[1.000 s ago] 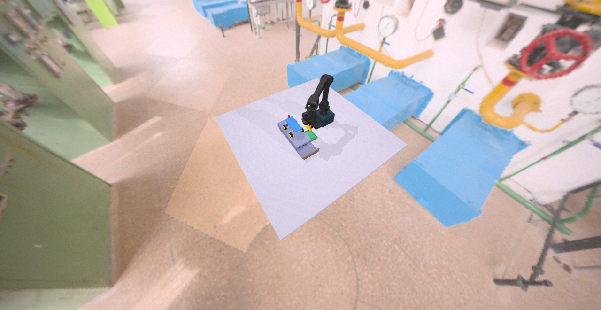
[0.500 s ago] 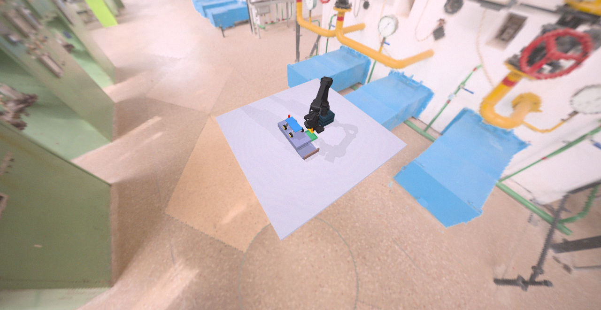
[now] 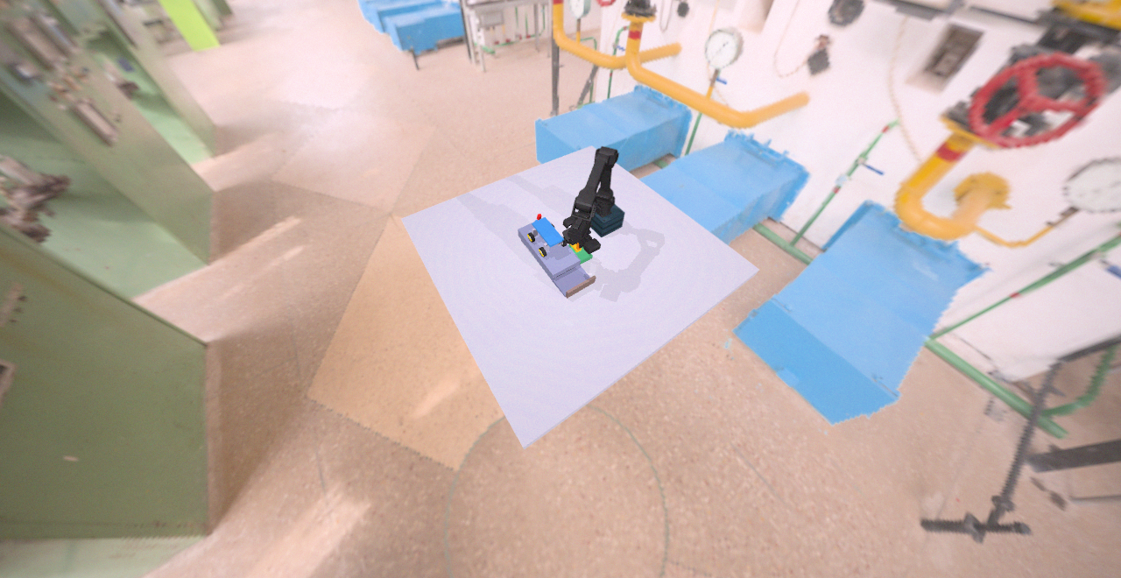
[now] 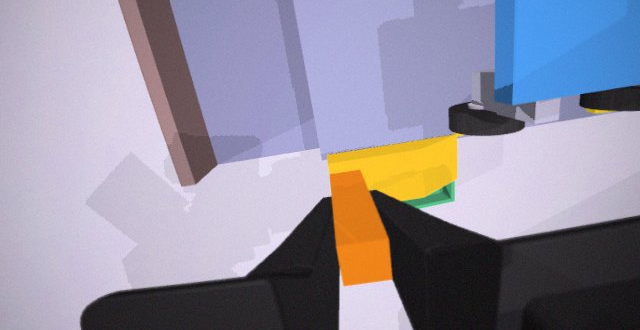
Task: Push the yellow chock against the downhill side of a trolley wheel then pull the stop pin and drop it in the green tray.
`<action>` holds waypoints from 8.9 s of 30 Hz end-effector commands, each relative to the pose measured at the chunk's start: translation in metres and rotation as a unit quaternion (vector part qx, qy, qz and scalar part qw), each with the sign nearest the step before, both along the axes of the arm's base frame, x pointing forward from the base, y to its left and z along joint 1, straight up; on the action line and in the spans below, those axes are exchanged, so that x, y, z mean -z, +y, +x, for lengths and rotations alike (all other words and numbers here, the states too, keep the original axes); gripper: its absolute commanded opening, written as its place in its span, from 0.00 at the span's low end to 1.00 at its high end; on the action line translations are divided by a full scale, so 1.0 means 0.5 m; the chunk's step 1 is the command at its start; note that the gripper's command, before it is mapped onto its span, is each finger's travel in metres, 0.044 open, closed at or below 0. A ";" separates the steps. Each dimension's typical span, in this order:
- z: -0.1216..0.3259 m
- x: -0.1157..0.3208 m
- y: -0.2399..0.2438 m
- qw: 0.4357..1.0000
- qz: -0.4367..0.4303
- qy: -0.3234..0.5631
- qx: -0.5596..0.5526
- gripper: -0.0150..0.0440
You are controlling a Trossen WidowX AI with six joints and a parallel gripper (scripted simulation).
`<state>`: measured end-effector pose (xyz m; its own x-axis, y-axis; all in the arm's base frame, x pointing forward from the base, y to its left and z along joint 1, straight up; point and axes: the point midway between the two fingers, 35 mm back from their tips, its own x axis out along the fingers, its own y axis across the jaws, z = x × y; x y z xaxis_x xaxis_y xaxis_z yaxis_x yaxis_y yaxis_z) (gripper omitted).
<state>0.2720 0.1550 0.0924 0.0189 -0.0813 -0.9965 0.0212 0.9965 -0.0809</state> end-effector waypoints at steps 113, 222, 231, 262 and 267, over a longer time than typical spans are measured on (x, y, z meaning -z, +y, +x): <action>0.013 0.049 -0.066 1.000 -0.005 0.001 -0.002 0.58; 0.079 -0.020 -0.487 0.701 -0.091 0.131 -0.695 0.58; 0.083 0.003 -0.495 0.701 -0.091 0.131 -0.695 0.58; 0.080 0.054 -0.510 0.701 -0.091 0.131 -0.695 0.58; 0.083 0.048 -0.509 0.704 -0.094 0.128 -0.692 0.39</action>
<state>0.3134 -0.0997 0.0681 0.0313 -0.2920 -0.9559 -0.9991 0.0185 -0.0384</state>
